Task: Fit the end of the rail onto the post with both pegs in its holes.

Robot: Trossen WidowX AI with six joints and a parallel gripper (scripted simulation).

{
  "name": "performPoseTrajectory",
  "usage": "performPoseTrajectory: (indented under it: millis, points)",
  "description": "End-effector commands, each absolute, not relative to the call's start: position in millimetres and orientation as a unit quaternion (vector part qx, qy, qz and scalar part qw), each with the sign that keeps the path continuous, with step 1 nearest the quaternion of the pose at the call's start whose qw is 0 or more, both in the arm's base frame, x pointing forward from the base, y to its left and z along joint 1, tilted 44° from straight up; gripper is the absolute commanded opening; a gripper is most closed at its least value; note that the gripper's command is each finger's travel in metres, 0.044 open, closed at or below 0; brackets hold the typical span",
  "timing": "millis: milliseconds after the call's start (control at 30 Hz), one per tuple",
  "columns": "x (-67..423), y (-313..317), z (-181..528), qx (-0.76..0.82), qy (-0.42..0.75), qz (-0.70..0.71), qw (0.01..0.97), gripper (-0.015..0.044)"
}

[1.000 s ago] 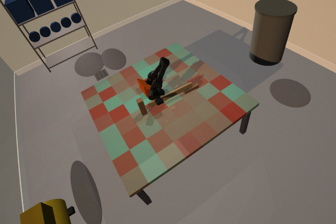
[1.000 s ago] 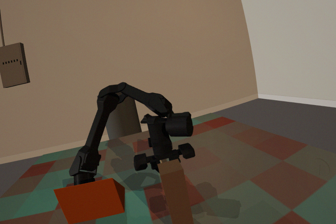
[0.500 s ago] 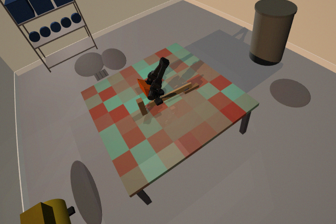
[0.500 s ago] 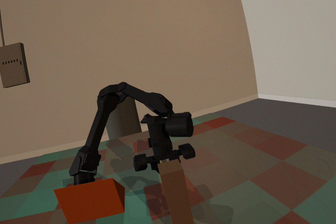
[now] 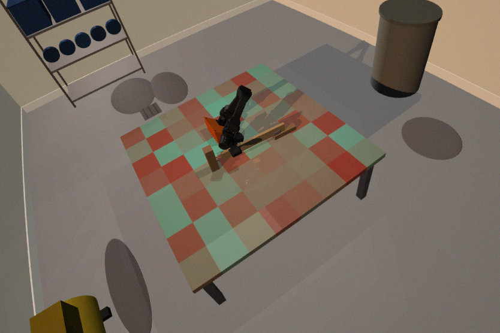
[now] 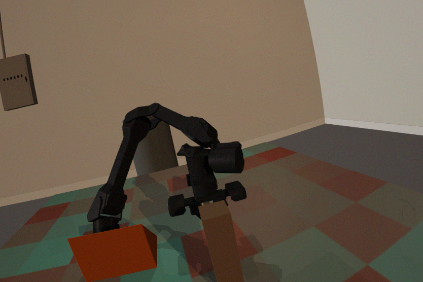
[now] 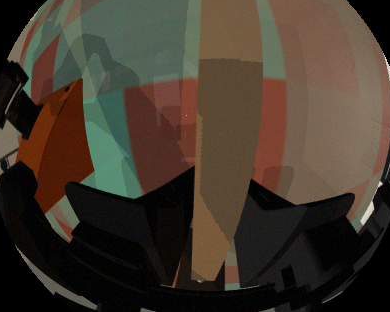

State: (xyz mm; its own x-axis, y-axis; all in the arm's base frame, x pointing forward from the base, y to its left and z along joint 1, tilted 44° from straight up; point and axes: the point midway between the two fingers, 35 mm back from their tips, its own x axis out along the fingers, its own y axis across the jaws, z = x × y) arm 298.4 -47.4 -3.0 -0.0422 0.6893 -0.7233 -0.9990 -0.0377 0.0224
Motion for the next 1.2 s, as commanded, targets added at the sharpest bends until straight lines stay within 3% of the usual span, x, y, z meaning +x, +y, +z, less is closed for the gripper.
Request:
performPoseTrajectory:
  millis: [0,1167]
  points:
    - [300.7,-51.3,-3.7,-0.281,0.279,0.662,0.636,0.0000]
    - [300.9,-59.2,-10.3,-0.281,0.280,0.662,0.636,0.0000]
